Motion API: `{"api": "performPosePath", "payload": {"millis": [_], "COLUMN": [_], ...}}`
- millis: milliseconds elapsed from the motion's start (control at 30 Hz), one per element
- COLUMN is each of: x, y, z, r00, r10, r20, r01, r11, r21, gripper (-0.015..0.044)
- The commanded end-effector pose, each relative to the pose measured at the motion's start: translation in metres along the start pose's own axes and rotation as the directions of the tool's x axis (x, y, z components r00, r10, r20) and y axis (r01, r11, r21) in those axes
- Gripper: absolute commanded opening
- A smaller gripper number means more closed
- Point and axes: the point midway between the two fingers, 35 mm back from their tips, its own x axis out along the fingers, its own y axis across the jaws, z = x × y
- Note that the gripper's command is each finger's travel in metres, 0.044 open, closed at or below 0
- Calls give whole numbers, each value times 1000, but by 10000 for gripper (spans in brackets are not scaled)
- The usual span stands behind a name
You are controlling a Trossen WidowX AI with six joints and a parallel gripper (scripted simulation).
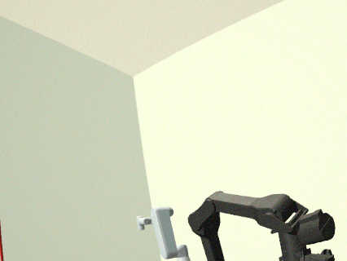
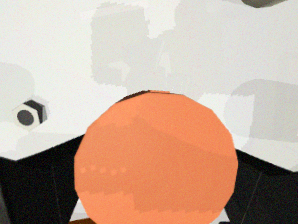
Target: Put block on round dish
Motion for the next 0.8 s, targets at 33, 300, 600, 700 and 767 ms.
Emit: {"api": "performPosePath", "payload": {"millis": [33,300,600,700,767], "x": [24,33,47,45,45], "y": [1,2,1,2,2], "z": [-1,-1,-1,-2,-2], "r00": [1000,1000,1000,1000,1000], "r10": [0,-1,-1,5,5], "r20": [-5,-5,-6,-8,-8], "r01": [0,1,1,-5,-5], "r11": [1000,1000,1000,1000,1000], "r21": [-1,-1,-1,4,4], "gripper": [0,0,0,26,79]}}
